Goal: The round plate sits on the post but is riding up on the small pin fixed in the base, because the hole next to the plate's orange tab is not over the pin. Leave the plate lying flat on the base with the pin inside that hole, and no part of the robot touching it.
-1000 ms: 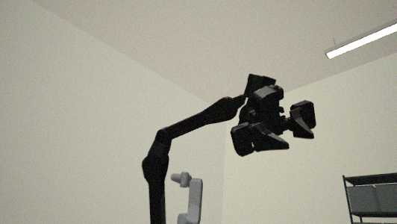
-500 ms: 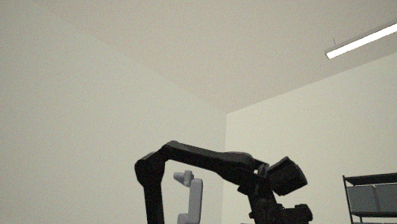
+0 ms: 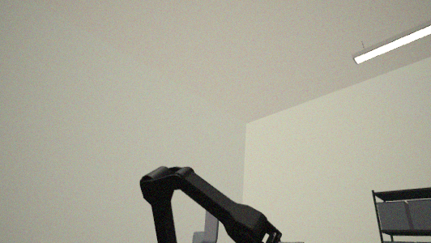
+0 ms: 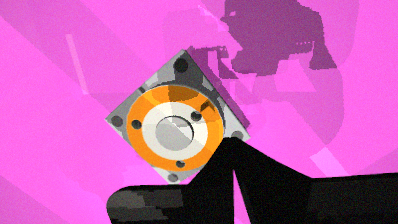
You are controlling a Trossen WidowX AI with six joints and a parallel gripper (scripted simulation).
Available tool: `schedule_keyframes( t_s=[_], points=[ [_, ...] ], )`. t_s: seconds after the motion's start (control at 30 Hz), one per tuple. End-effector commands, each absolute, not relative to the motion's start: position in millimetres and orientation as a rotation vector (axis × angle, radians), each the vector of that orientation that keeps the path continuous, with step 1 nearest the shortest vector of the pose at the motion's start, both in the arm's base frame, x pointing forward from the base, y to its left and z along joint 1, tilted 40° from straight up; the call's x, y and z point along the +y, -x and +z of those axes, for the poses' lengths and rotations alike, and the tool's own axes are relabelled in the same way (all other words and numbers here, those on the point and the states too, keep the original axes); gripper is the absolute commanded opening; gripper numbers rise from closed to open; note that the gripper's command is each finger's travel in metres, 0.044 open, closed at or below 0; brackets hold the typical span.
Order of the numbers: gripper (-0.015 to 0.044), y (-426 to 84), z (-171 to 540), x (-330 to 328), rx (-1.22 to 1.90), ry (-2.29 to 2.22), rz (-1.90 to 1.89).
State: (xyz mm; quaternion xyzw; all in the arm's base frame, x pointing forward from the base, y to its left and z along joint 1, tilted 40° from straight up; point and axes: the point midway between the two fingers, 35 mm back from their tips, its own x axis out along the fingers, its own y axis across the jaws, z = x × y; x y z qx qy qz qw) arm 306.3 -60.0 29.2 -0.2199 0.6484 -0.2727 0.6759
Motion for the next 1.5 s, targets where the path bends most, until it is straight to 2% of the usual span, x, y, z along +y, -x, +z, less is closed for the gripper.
schedule_keyframes(
  t_s=[0.0,0.3,1.47],
  points=[
    [0.0,-303,22,-64,1.472,0.493,-0.603],
    [0.0,-302,-9,-91,1.472,0.495,-0.604],
    [0.0,-336,-22,-76,1.47,0.494,-0.604]
  ],
)
